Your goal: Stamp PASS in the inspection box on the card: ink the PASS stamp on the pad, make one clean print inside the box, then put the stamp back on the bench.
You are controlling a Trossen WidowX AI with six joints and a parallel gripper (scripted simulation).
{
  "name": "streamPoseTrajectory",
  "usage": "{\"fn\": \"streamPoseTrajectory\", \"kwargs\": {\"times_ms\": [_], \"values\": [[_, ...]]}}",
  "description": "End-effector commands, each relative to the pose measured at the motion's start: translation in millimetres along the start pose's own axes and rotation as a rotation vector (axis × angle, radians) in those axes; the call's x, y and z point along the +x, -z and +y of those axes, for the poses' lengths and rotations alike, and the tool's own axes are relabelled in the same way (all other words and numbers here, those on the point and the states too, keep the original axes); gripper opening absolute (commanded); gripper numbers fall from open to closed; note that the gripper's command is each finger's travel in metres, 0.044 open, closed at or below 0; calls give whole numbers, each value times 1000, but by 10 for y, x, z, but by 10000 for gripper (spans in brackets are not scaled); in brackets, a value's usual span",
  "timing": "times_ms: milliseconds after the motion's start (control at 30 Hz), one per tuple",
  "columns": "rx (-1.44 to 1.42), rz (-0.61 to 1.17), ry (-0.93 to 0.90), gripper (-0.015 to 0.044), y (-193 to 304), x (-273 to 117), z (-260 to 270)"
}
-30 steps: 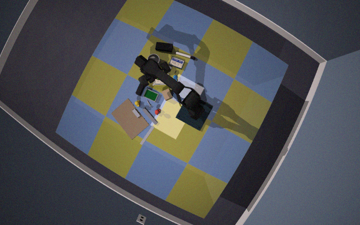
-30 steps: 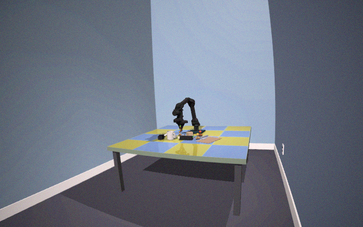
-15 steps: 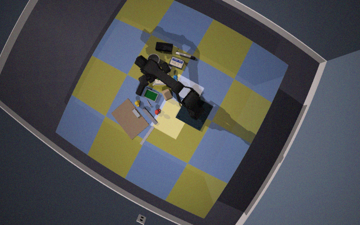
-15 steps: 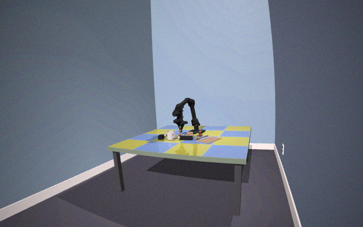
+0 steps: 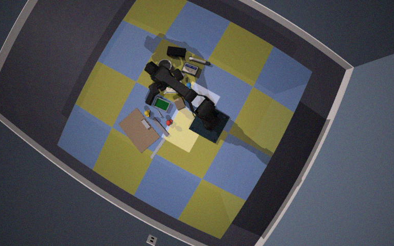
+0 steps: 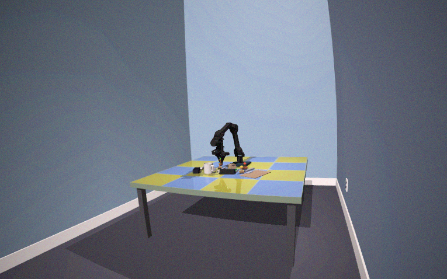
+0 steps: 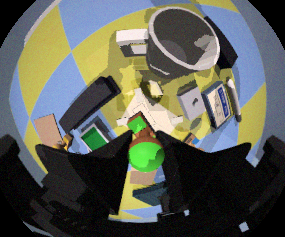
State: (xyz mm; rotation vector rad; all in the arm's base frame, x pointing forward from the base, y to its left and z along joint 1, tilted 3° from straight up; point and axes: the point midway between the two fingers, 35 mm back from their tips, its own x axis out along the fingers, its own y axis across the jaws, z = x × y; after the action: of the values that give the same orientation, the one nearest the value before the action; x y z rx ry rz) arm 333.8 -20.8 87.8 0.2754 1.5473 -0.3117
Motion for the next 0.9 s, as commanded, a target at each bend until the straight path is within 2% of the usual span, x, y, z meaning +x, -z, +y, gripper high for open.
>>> {"fn": "streamPoseTrajectory", "kwargs": {"times_ms": [0,867], "values": [[3,5,8,0,6,48,-12],[3,2,9,0,7,221,-14]]}}
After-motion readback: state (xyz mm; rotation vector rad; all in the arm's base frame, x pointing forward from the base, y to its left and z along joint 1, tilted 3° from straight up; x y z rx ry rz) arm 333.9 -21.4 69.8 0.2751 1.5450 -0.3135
